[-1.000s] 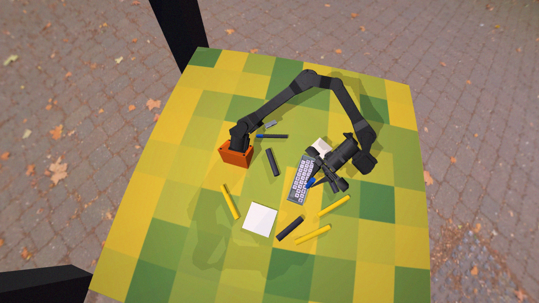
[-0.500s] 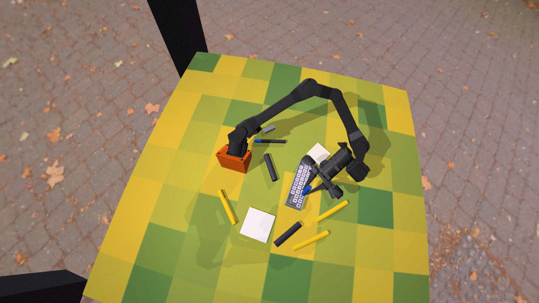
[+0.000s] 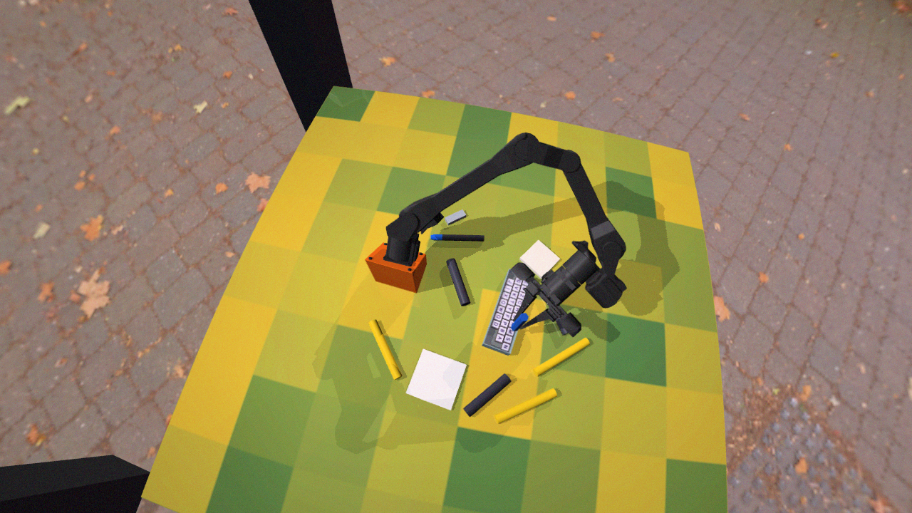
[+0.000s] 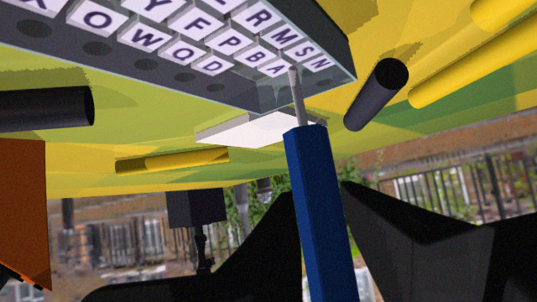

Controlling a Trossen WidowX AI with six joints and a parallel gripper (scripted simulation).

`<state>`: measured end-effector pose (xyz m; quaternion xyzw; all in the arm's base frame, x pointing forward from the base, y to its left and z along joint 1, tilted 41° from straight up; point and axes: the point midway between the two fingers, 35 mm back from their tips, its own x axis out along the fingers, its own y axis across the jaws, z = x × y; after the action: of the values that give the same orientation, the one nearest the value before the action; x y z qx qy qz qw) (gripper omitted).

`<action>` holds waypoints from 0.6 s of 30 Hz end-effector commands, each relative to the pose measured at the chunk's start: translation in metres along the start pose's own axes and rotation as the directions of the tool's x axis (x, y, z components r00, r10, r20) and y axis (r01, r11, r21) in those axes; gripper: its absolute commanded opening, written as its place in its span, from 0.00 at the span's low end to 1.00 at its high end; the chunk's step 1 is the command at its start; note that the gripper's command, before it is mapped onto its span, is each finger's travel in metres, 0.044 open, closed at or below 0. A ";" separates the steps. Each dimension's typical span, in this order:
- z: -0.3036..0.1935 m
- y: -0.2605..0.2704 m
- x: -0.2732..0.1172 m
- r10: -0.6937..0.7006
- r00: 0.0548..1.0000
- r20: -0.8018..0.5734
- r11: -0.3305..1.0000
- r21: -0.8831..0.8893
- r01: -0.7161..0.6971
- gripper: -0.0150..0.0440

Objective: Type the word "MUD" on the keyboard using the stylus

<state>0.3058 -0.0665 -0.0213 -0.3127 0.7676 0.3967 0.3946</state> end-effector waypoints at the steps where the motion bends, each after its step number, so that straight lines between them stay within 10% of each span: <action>1: 0.002 0.000 0.002 0.002 1.000 0.002 1.000 0.003 -0.002 0.39; 18: 0.008 0.000 0.005 0.003 1.000 0.002 1.000 0.003 -0.003 0.39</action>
<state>0.3070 -0.0619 -0.0266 -0.3129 0.7673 0.3966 0.3951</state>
